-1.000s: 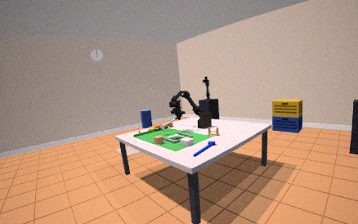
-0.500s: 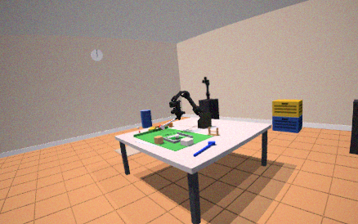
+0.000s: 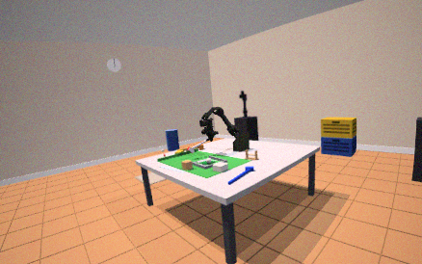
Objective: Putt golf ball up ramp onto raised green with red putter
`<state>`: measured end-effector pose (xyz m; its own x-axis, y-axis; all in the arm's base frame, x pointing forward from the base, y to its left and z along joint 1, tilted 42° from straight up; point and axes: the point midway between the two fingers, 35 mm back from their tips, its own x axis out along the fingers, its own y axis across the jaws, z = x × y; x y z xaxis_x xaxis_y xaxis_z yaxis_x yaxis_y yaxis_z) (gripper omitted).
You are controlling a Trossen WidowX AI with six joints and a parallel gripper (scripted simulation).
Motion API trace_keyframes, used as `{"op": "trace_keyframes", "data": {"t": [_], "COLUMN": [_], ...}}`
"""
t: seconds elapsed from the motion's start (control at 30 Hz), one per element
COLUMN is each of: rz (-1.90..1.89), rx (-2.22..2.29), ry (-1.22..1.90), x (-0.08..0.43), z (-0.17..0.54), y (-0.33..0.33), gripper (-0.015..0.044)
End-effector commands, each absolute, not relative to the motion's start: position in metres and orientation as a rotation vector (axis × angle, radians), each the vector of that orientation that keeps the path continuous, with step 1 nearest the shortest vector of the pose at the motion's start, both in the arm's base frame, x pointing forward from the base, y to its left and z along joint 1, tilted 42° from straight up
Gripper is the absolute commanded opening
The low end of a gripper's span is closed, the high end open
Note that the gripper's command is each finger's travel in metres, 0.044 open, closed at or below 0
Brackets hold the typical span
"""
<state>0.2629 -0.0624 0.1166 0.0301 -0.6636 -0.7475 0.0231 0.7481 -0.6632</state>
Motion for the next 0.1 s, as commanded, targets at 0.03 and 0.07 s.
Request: {"op": "trace_keyframes", "data": {"t": [0.03, 0.07], "rz": [-0.569, -0.569], "rx": [-0.559, -0.559], "ry": [1.456, 1.456], "x": [0.2637, 0.2637], "z": [0.1165, 0.1165], "y": [-0.0617, -0.0617], "gripper": [0.0000, 0.0000]}}
